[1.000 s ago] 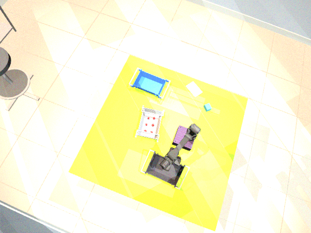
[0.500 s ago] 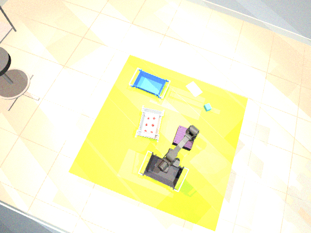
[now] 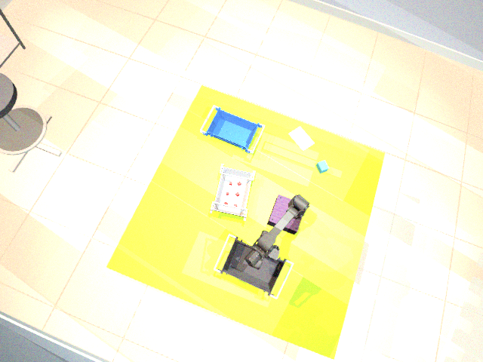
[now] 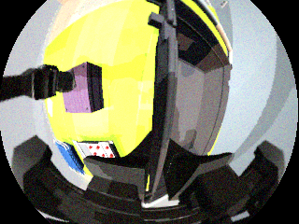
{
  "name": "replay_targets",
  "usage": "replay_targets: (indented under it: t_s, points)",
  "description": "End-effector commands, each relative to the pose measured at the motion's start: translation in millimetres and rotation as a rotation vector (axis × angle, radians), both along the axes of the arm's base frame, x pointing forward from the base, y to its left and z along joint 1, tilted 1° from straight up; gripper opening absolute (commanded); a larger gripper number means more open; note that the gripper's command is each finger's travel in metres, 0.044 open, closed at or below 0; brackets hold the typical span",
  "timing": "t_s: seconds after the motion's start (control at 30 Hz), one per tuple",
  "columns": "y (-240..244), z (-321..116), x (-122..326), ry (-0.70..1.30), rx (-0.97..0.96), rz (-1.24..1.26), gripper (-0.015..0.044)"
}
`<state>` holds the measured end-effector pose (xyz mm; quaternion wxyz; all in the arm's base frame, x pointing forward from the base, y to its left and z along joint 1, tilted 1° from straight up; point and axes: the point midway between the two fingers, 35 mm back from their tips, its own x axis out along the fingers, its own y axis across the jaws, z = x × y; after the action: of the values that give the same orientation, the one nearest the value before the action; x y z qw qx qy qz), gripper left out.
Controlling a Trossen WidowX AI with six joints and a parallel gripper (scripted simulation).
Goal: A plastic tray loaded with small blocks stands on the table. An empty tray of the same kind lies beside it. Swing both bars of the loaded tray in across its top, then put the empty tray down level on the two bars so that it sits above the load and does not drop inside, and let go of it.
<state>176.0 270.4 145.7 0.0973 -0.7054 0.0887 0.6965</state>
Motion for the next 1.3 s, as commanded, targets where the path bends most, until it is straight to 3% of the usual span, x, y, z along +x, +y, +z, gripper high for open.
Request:
replay_targets:
  t_s: [0.0,0.9,1.27]
  points:
    - [4,8,2,-0.016,0.03,-0.001,0.0]
    - [4,8,3,-0.016,0.03,-0.003,0.0]
    - [-20,8,34,-0.015,0.03,-0.135,0.0]
